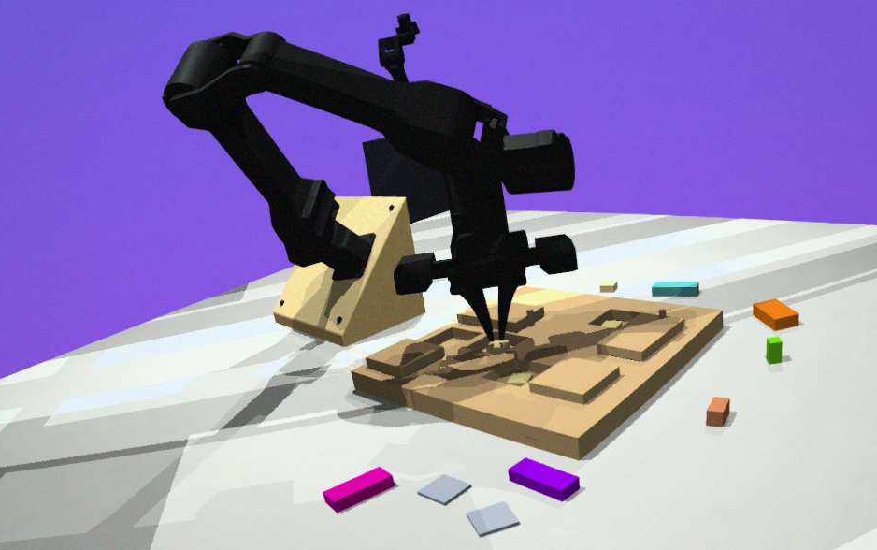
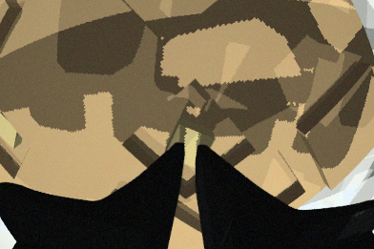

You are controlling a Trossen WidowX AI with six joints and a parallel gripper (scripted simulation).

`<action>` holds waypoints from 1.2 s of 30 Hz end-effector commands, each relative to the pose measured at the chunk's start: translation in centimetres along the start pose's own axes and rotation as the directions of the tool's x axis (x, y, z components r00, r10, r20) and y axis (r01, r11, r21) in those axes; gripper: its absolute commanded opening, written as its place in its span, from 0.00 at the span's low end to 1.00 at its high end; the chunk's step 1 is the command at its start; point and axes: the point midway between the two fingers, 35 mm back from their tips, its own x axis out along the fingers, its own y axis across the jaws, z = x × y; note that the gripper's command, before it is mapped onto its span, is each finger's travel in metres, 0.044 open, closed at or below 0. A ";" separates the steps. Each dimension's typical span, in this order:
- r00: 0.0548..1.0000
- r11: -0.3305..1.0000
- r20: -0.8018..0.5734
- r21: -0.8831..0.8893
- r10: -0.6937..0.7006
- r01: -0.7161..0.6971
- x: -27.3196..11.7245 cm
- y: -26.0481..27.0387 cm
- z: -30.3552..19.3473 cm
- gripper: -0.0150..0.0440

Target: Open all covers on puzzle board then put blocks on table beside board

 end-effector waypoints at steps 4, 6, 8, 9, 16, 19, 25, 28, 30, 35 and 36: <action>1.000 0.986 -0.002 -0.168 0.001 -0.002 -0.8 0.1 0.0 0.50; 1.000 0.972 -0.002 -0.236 0.002 -0.002 -1.1 0.1 0.0 0.50; 1.000 0.953 -0.003 -0.303 0.002 -0.003 -1.4 0.1 0.0 0.50; 1.000 0.942 -0.003 -0.336 0.003 -0.003 -1.5 0.1 0.0 0.50; 1.000 0.833 -0.004 -0.553 0.004 -0.005 -2.6 0.2 0.0 0.50; 1.000 0.771 -0.004 -0.637 0.004 -0.006 -3.1 0.2 0.0 0.50; 1.000 0.623 -0.005 -0.782 0.004 -0.006 -4.1 0.1 0.0 0.50; 1.000 0.538 -0.005 -0.843 0.004 -0.006 -4.5 0.1 0.0 0.50; 1.000 0.478 -0.005 -0.878 0.004 -0.006 -4.9 0.1 0.0 0.50; 1.000 0.325 -0.005 -0.946 0.003 -0.006 -5.6 0.0 0.0 0.50; 1.000 0.309 -0.005 -0.951 0.003 -0.005 -5.7 0.0 0.0 0.50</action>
